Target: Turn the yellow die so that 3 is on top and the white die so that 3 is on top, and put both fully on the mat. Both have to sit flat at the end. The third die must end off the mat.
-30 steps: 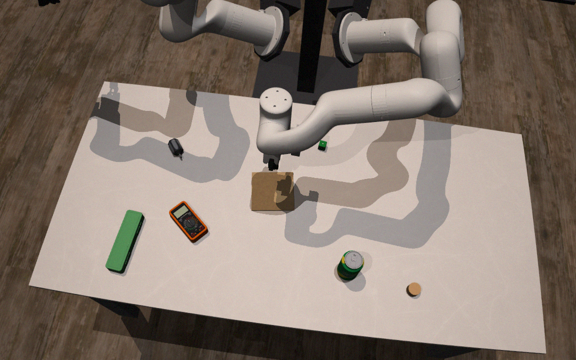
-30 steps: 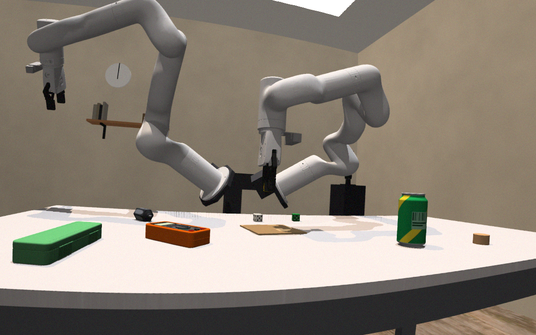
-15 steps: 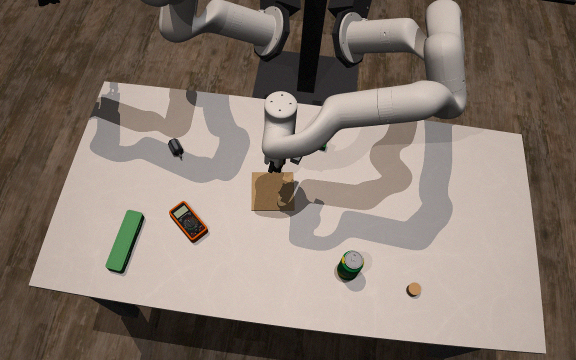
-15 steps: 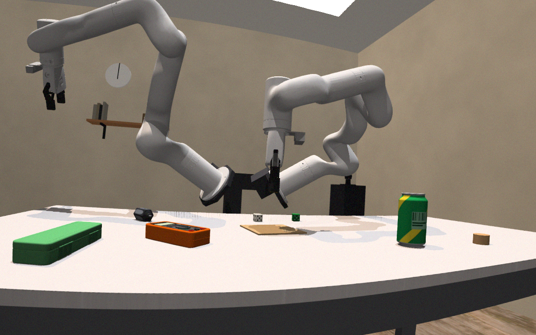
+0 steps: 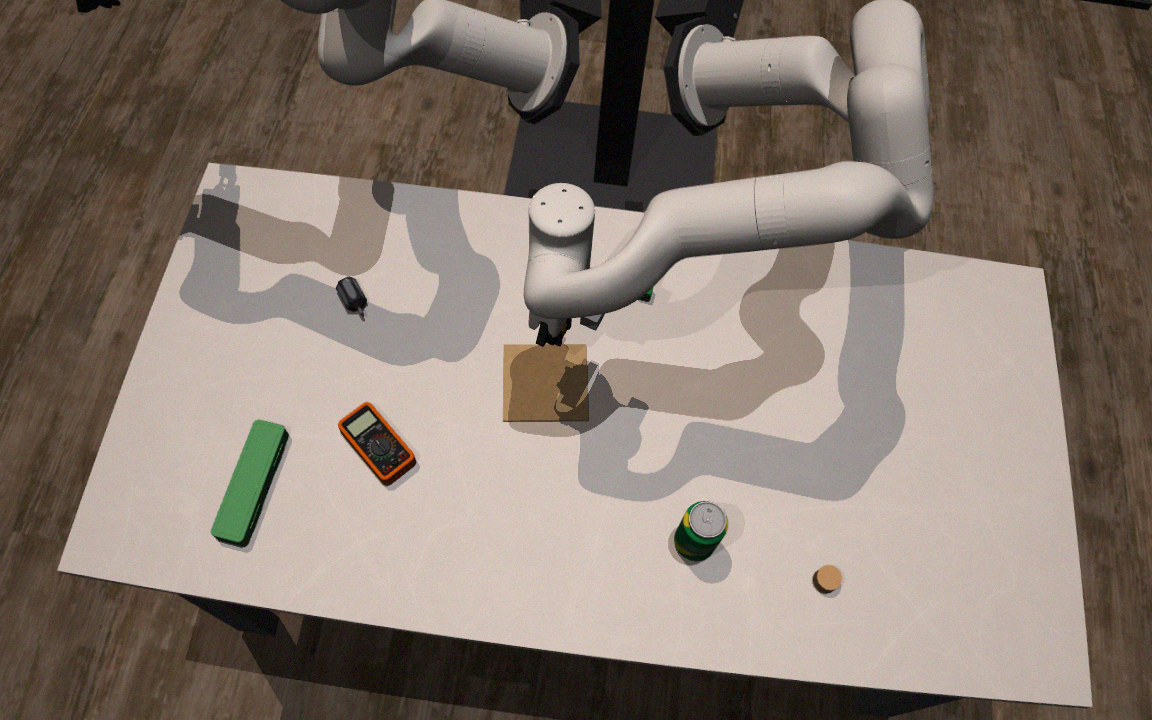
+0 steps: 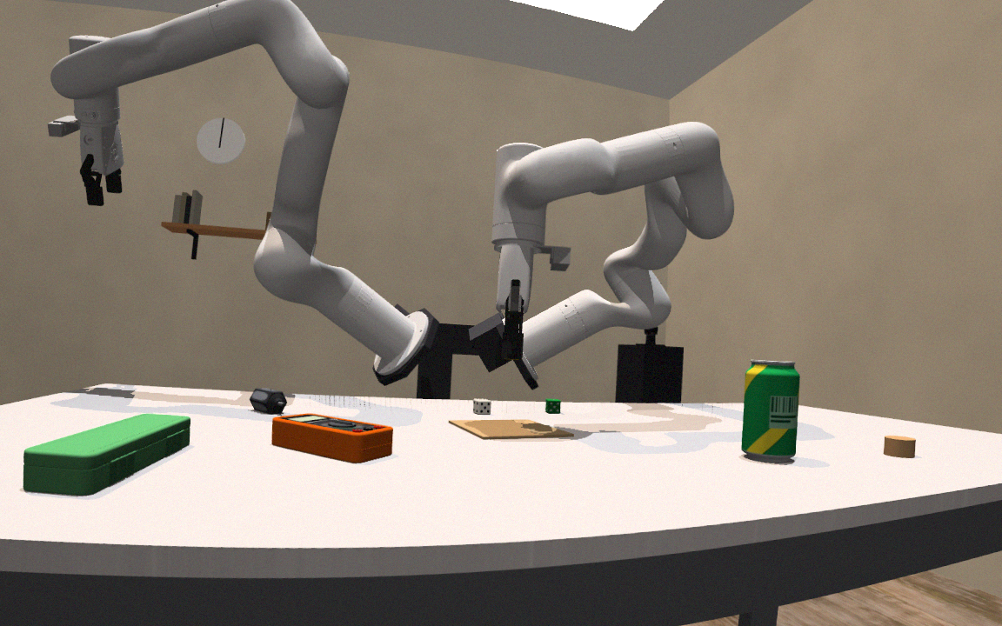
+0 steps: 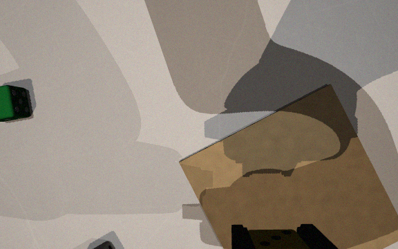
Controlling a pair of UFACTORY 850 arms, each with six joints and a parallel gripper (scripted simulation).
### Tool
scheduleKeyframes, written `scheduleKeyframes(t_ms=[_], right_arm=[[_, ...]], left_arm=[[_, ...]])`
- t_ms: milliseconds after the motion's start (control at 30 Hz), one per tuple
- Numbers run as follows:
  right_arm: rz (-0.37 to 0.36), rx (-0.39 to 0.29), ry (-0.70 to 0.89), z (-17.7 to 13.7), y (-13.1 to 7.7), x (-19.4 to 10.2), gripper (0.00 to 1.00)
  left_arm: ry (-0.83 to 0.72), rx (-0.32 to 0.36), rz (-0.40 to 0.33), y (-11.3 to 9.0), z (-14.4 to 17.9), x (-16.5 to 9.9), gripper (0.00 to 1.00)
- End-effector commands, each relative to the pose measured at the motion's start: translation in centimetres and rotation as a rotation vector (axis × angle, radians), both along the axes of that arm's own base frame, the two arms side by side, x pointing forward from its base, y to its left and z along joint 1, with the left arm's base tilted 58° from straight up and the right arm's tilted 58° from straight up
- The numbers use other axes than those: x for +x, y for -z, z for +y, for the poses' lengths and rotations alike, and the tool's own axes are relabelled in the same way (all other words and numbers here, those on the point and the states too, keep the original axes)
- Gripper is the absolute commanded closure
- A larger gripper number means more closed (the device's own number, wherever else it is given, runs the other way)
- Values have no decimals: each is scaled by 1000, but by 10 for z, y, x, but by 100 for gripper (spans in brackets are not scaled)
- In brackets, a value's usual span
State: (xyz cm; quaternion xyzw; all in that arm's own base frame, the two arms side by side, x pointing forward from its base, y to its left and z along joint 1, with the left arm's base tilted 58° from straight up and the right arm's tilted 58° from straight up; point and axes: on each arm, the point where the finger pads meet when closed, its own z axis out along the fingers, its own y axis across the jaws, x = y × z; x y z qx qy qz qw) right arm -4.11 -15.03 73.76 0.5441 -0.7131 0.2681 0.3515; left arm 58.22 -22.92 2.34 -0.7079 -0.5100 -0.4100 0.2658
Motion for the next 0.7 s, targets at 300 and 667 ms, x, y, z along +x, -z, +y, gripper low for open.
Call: scheduleKeyframes(t_ms=[300, 667], right_arm=[[0, -2, 0, 0, -1, 0, 0], [0, -2, 0, 0, -1, 0, 0]], left_arm=[[10, 5, 13, 14, 22, 10, 78], [10, 5, 13, 37, 58, 25, 78]])
